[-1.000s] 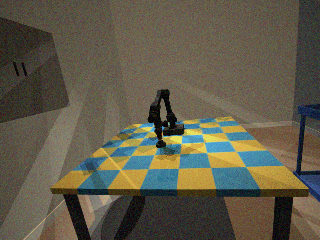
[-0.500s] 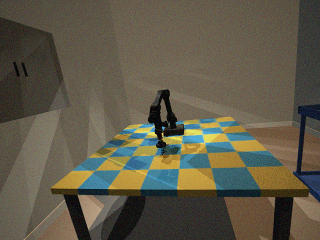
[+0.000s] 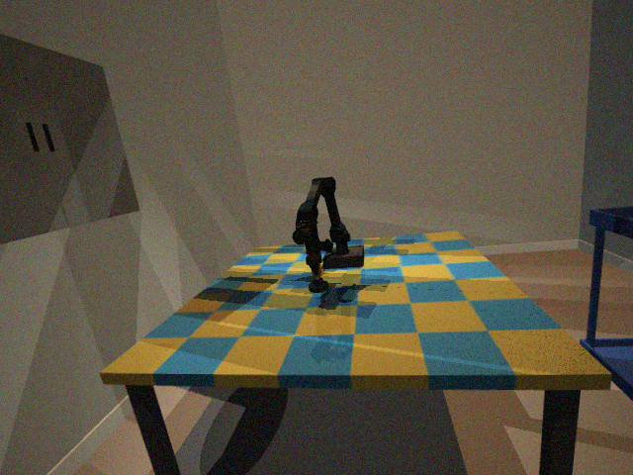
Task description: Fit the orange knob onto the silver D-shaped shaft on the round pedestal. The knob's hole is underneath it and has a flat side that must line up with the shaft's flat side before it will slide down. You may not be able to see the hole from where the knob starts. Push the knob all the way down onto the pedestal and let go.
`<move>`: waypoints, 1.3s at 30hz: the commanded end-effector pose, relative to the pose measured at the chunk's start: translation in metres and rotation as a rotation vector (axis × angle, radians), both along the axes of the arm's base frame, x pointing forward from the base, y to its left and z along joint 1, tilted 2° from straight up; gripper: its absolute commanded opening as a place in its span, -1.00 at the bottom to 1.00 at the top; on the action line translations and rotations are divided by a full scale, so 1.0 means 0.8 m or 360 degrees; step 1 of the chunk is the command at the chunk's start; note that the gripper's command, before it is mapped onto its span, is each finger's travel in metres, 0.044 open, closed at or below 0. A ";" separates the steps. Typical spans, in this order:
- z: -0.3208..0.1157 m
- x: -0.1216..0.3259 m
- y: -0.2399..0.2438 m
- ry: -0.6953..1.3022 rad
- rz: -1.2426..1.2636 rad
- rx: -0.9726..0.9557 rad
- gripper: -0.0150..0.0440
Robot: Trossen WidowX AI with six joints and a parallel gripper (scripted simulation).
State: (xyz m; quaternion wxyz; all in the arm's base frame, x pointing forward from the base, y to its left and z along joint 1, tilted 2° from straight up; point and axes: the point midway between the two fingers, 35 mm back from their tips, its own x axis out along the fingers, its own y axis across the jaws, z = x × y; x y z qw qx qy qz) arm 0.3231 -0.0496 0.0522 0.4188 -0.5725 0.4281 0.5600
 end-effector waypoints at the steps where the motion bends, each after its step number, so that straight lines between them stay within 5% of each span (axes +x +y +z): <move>1: 0.000 0.002 -0.001 -0.0009 0.0006 -0.0005 -0.49; 39: -0.002 -0.002 0.000 -0.0006 0.0089 -0.0005 -0.49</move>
